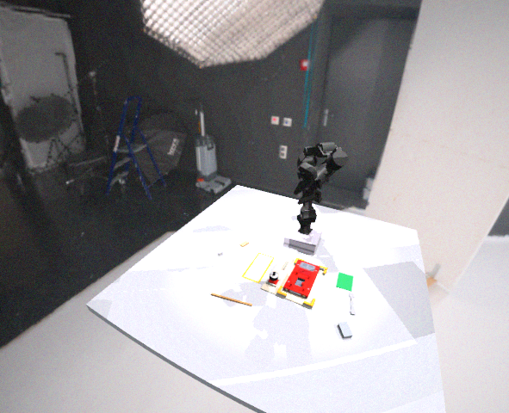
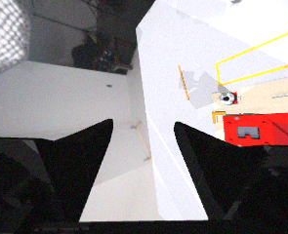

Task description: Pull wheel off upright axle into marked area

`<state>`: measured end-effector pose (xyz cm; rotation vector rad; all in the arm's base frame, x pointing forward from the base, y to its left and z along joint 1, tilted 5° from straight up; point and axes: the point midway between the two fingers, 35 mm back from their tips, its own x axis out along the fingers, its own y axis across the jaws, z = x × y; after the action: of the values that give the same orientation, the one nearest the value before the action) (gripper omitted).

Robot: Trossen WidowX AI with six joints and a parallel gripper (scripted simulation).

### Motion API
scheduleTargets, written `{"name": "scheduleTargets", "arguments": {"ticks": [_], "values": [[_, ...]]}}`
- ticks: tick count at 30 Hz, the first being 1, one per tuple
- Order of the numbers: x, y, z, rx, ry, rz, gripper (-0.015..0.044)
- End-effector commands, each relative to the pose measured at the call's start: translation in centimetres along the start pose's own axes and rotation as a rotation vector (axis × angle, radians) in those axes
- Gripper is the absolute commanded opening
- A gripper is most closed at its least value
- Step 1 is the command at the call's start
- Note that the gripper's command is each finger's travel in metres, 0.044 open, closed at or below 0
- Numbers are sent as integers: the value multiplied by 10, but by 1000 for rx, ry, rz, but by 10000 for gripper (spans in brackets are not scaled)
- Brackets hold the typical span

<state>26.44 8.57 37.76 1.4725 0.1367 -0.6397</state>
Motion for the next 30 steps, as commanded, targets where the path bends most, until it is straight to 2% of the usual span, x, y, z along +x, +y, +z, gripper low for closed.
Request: {"name": "scheduleTargets", "arguments": {"ticks": [1,15,30], "values": [[58,-39,-21,-521,38,-217,300],[126,-94,-29,-1120,271,-462,300],[186,-162,-20,-1622,748,-568,300]]}}
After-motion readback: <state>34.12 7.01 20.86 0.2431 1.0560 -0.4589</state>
